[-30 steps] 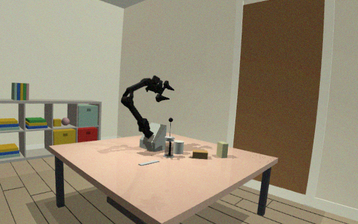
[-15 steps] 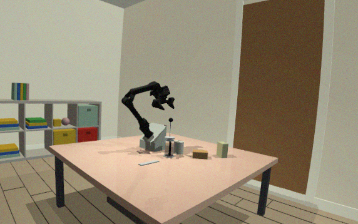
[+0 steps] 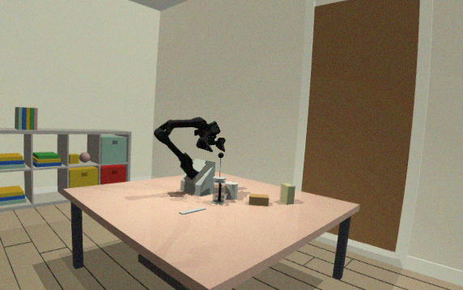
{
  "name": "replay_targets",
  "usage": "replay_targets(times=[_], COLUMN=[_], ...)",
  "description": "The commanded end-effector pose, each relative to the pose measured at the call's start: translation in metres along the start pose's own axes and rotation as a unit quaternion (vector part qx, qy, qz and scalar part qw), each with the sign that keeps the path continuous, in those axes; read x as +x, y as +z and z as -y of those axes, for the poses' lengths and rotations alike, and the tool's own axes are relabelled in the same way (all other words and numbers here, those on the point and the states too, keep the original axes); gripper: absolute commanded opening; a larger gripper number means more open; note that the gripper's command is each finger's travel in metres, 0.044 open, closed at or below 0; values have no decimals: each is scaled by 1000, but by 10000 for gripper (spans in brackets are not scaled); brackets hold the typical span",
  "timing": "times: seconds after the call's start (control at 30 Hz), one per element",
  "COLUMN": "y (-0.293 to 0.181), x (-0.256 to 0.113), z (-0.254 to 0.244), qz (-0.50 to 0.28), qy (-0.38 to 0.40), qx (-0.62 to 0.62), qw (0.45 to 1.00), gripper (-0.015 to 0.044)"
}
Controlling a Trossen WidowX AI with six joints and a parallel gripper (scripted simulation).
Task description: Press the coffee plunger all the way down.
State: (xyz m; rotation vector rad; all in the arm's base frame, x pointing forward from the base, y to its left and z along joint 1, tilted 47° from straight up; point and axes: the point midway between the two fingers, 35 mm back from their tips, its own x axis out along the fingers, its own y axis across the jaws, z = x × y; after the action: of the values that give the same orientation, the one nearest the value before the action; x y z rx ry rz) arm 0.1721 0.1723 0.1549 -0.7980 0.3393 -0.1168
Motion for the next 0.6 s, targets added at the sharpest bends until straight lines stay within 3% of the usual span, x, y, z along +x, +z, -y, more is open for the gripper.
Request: replay_targets(times=[0.0, 0.57], y=[-1, -1], x=[5, 30], z=[1, 1], qz=[0, 1], qy=[0, 1], qx=[3, 3], qw=[1000, 1000], gripper=[440, 440])
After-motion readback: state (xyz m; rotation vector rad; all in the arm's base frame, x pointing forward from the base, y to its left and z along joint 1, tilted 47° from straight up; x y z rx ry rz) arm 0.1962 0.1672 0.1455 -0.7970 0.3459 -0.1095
